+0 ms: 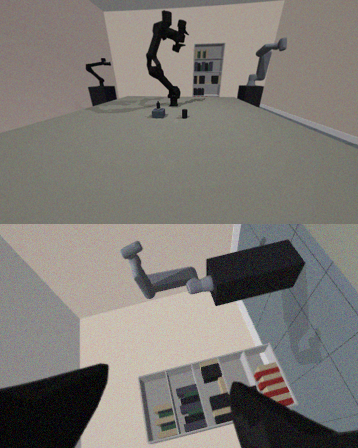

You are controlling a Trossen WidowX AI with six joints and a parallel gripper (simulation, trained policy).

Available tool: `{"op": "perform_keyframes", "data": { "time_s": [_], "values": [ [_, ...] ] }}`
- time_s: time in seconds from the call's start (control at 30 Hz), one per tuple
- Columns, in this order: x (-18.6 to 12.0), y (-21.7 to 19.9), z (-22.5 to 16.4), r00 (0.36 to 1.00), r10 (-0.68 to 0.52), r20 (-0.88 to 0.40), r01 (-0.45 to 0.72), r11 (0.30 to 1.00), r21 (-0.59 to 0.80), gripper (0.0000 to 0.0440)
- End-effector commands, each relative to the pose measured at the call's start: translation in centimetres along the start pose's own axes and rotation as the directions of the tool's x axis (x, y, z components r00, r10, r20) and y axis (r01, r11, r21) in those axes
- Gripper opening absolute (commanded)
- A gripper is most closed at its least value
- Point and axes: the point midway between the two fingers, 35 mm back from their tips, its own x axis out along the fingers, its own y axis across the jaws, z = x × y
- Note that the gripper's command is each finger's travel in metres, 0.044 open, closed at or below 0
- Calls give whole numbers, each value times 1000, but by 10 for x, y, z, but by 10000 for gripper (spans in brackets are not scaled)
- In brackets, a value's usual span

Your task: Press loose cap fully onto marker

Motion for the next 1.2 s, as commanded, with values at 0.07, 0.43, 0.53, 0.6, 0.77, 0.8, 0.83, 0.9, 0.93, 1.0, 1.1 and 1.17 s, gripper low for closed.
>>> {"op": "perform_keyframes", "data": {
  "time_s": [0.07,0.43,0.53,0.6,0.77,0.8,0.83,0.9,0.93,1.0,1.1,1.17],
  "values": [
    [13,-9,2,998,-49,49,48,999,10,319],
    [33,-22,10,982,-121,143,118,993,33,320],
    [39,-26,13,976,-140,168,134,990,42,320],
    [42,-28,15,971,-152,185,145,988,48,320],
    [50,-33,19,958,-180,223,169,983,67,320],
    [52,-34,20,955,-185,230,173,982,71,320],
    [54,-35,21,952,-191,238,178,981,76,320],
    [57,-37,24,946,-202,254,187,979,83,320],
    [58,-38,25,942,-208,263,191,978,87,320],
    [62,-40,27,935,-219,279,201,975,95,320],
    [67,-43,31,923,-237,303,214,971,107,321],
    [70,-45,34,915,-248,319,222,968,115,321]
  ]
}}
